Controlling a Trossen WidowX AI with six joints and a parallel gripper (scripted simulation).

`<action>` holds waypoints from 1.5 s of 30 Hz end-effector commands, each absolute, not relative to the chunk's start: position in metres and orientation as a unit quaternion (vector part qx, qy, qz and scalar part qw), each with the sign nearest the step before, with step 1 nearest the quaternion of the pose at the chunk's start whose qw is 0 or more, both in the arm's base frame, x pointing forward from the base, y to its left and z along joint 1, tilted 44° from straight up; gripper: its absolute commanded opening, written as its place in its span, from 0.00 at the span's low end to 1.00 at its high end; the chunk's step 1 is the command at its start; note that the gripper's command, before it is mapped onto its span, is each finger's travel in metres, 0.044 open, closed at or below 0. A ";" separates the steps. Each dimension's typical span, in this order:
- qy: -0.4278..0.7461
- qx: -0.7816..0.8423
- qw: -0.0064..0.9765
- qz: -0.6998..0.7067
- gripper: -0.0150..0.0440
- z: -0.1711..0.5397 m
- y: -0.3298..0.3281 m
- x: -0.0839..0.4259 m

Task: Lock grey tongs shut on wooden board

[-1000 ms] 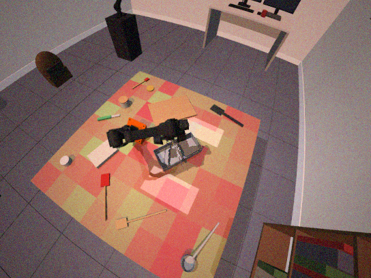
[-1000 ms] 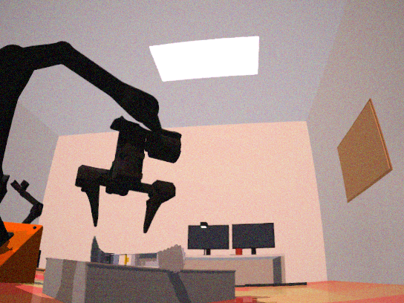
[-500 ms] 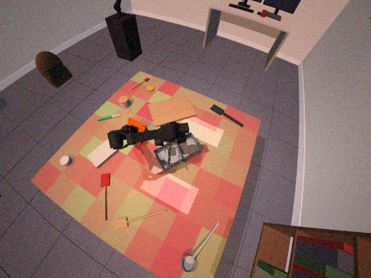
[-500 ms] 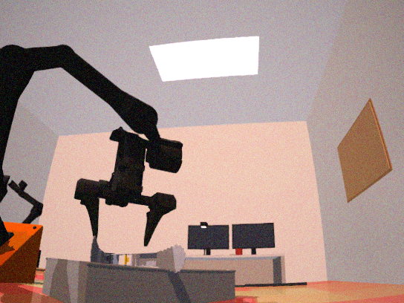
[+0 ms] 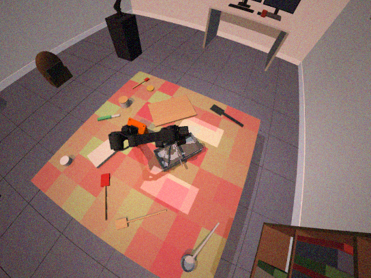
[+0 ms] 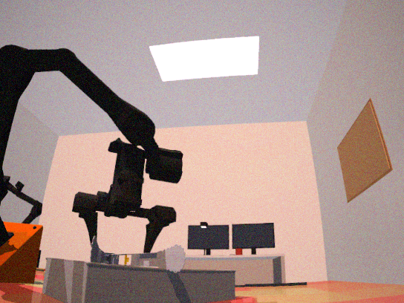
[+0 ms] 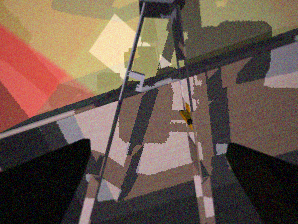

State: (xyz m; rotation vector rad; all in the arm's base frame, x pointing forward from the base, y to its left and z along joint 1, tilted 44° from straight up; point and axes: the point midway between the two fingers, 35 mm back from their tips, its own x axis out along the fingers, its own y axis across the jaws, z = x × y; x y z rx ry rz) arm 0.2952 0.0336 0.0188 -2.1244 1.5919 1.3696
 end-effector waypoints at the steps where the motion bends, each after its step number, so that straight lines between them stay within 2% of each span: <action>1: 0.531 -0.710 0.074 0.457 1.00 0.014 0.028 0.295; 26: 0.533 -0.710 0.073 0.455 1.00 -0.011 0.001 0.291; 29: 0.533 -0.709 0.075 0.455 0.87 -0.009 0.004 0.292; 45: 0.533 -0.709 0.075 0.455 0.69 -0.009 0.004 0.292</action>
